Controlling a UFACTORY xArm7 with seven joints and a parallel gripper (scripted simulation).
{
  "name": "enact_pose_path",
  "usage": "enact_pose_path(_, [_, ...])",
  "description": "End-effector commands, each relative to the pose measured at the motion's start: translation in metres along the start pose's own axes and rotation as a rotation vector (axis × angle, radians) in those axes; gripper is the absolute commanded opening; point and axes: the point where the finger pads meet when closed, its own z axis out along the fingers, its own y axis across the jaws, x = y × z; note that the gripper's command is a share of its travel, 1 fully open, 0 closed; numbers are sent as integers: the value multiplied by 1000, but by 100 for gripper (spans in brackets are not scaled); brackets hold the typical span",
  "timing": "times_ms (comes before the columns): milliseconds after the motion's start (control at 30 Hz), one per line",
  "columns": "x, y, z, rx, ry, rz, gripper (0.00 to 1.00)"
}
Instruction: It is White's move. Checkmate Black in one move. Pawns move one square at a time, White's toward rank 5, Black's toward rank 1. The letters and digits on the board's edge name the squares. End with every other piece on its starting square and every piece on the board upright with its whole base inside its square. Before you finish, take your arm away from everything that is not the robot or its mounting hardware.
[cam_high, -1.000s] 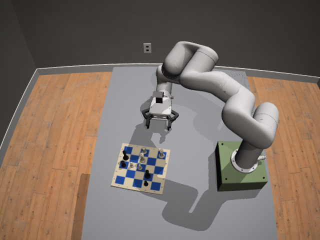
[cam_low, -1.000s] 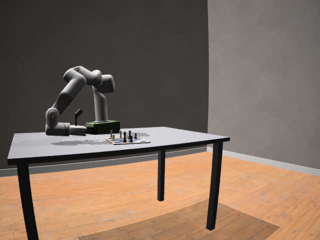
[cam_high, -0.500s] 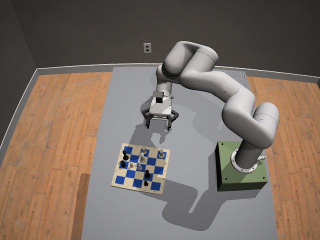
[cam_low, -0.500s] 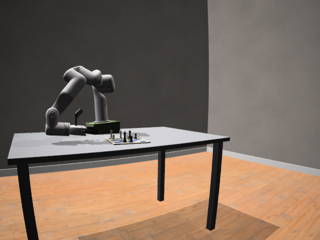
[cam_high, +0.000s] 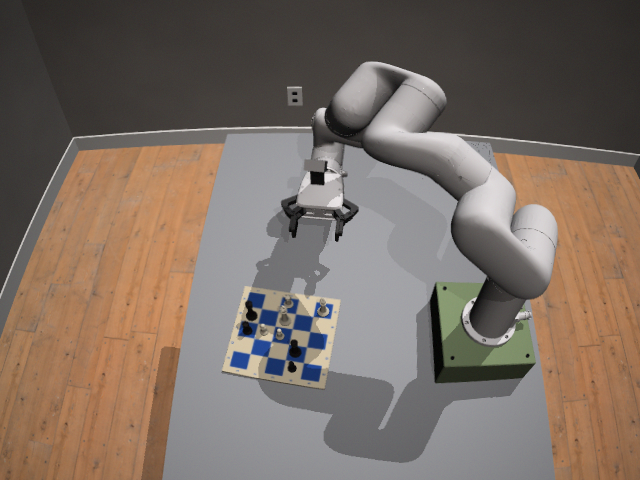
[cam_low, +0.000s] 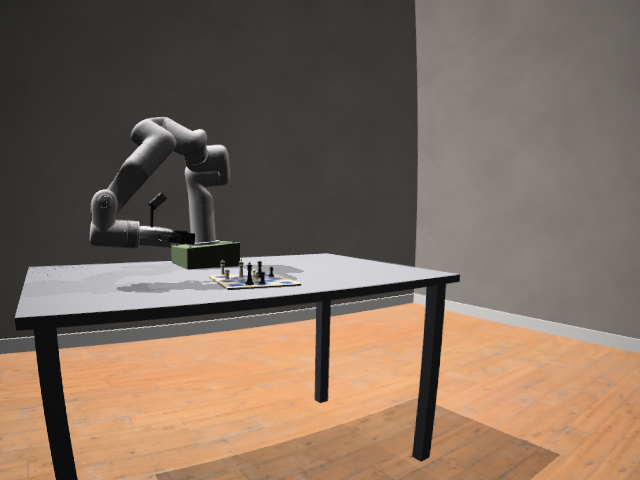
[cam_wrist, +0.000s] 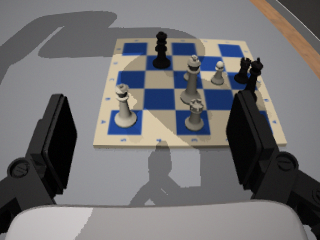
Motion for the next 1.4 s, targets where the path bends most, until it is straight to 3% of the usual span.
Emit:
enact_pose_path(0, [15, 0, -1, -1, -2, 1, 100])
enact_pose_path(267, [18, 0, 0, 5, -14, 0, 100])
enact_pose_path(400, [10, 2, 14, 58, -124, -2, 100])
enact_pose_path(467, [10, 2, 14, 58, -124, -2, 100])
enact_pose_path(600, [-4, 4, 38, 183, -372, -41, 100])
enact_pose_path(633, [-4, 4, 38, 183, -372, -41, 100])
enact_pose_path(667, [-7, 4, 43, 225, -451, -63, 100])
enact_pose_path(700, [-7, 4, 43, 225, -451, -63, 100])
enact_pose_path(733, [-9, 4, 47, 269, -533, -92, 100])
enact_pose_path(767, [-9, 4, 47, 269, -533, -92, 100])
enact_pose_path(800, [-10, 5, 51, 315, -617, -128, 100])
enact_pose_path(867, [-10, 5, 51, 315, -617, -128, 100])
enact_pose_path(900, [-10, 6, 54, 363, -702, -170, 100])
enact_pose_path(933, [-10, 6, 54, 363, -702, -170, 100])
enact_pose_path(967, [-8, 8, 56, 411, -784, -219, 100])
enact_pose_path(1033, [-8, 8, 56, 411, -784, -219, 100])
enact_pose_path(1067, [-6, 11, 59, 458, -864, -273, 100])
enact_pose_path(1133, [-6, 11, 59, 458, -864, -273, 100])
enact_pose_path(1167, [-2, 14, 61, 505, -938, -331, 100])
enact_pose_path(1200, [-2, 14, 61, 505, -938, -331, 100])
enact_pose_path(1233, [2, 17, 64, 549, -1007, -393, 100])
enact_pose_path(1300, [2, 17, 64, 549, -1007, -393, 100])
enact_pose_path(1333, [7, 21, 67, 592, -1069, -457, 100])
enact_pose_path(1367, [7, 21, 67, 592, -1069, -457, 100])
